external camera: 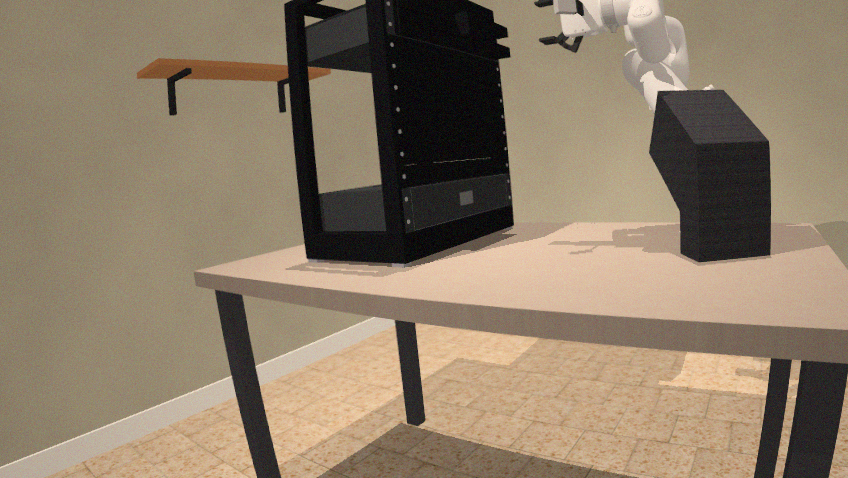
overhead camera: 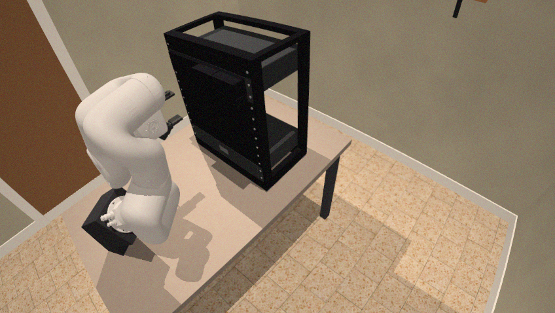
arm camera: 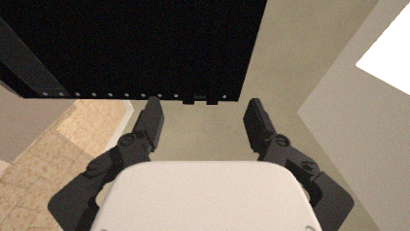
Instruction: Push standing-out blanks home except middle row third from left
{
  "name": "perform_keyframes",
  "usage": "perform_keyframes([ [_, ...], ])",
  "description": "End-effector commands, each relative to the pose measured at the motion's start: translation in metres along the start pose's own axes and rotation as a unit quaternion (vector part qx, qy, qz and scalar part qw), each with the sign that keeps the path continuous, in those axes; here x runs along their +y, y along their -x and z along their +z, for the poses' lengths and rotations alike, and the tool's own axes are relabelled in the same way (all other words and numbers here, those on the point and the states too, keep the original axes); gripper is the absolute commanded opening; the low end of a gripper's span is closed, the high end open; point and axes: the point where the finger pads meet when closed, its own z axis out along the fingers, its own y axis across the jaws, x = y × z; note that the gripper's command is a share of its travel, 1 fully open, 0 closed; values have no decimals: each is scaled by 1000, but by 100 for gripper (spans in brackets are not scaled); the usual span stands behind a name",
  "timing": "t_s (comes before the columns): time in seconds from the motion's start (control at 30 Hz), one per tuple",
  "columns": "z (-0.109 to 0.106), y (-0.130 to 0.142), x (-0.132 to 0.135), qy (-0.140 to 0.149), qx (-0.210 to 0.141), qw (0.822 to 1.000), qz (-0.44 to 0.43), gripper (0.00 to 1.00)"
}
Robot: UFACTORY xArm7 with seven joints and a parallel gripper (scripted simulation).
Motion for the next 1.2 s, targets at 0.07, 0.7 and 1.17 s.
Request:
perform_keyframes([
  [0.07,0,0,0,0,0,1000,1,100],
  [0.7,0,0,0,0,0,1000,1,0],
  [1.17,0,0,0,0,0,1000,1,0],
])
